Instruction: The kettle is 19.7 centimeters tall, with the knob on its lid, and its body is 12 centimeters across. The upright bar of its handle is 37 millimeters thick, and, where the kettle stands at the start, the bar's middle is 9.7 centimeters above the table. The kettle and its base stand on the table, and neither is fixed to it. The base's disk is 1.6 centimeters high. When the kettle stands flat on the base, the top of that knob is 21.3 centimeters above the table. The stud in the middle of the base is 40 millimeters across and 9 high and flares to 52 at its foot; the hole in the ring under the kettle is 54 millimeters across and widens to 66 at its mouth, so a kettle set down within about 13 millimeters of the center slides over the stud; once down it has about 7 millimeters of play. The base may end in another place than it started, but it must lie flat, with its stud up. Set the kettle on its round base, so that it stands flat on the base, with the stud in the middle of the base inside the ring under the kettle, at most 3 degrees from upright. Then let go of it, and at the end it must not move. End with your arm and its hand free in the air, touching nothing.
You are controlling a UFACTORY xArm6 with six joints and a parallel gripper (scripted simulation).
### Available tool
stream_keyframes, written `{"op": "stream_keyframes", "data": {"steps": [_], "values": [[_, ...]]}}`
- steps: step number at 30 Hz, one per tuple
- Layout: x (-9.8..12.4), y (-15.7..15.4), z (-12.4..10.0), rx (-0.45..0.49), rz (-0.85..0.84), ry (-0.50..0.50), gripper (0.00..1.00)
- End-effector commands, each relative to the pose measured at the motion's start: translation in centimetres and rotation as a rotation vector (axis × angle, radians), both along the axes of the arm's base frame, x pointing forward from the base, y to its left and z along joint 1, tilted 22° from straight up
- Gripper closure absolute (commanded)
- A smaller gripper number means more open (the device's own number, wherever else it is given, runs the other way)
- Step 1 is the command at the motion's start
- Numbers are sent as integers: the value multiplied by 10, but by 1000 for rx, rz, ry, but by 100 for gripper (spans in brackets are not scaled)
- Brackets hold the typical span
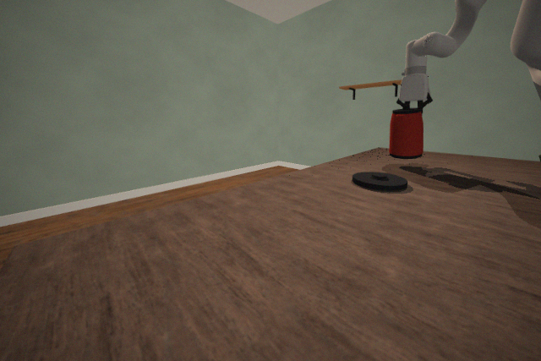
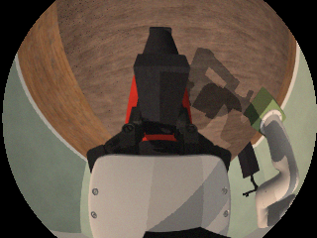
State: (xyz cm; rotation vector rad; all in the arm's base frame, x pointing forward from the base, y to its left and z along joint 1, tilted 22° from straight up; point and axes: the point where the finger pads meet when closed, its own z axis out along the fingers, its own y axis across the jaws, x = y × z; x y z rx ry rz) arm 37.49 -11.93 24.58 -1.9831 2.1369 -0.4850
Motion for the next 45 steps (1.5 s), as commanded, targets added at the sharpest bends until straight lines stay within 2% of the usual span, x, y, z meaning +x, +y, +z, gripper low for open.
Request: {"op": "stream_keyframes", "data": {"steps": [1, 45], "values": [[1, 0, 2, -1, 0, -4, 100], [1, 5, 1, -1, 0, -4, 100]]}}
